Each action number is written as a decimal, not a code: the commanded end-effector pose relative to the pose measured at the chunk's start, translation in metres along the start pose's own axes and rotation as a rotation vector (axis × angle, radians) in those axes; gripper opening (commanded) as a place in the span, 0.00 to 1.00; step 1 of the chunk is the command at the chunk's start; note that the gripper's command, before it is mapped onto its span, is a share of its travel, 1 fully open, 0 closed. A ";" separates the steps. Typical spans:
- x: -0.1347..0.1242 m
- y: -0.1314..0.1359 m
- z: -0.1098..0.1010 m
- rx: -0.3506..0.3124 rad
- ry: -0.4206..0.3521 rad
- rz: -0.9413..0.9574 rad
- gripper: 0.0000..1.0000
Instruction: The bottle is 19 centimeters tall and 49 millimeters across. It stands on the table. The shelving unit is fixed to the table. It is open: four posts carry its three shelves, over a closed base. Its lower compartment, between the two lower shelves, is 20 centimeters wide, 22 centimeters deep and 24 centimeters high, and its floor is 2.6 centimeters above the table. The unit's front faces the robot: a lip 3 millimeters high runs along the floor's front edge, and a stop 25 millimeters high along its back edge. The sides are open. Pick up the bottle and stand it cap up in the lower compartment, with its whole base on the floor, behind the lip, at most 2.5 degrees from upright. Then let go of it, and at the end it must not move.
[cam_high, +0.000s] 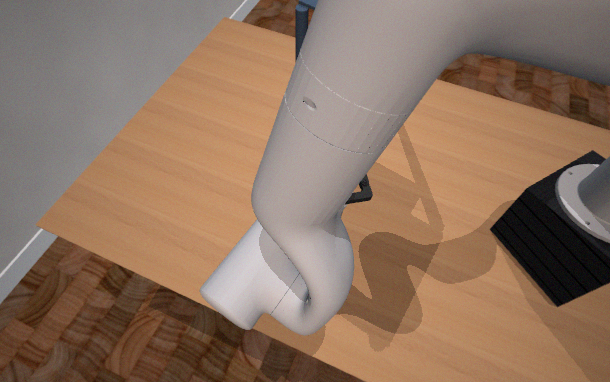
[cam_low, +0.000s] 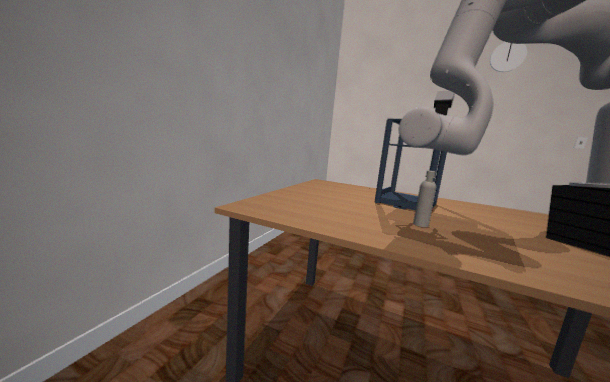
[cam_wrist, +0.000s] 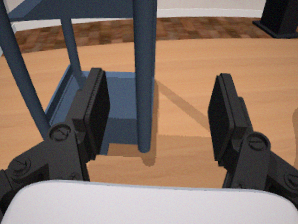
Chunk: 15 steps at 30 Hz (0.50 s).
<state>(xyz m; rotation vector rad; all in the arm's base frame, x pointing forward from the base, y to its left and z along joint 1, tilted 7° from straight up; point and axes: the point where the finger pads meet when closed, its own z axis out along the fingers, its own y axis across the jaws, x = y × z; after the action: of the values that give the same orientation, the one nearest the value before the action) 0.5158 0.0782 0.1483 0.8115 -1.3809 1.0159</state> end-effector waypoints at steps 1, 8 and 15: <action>-0.003 0.000 0.000 0.000 -0.001 0.001 0.69; -0.014 0.000 0.000 0.000 -0.001 0.001 0.69; -0.025 -0.001 -0.001 0.000 -0.001 0.001 0.69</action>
<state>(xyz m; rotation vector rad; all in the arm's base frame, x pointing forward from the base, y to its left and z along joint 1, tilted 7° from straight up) 0.5176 0.0762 0.1275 0.8115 -1.3814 1.0161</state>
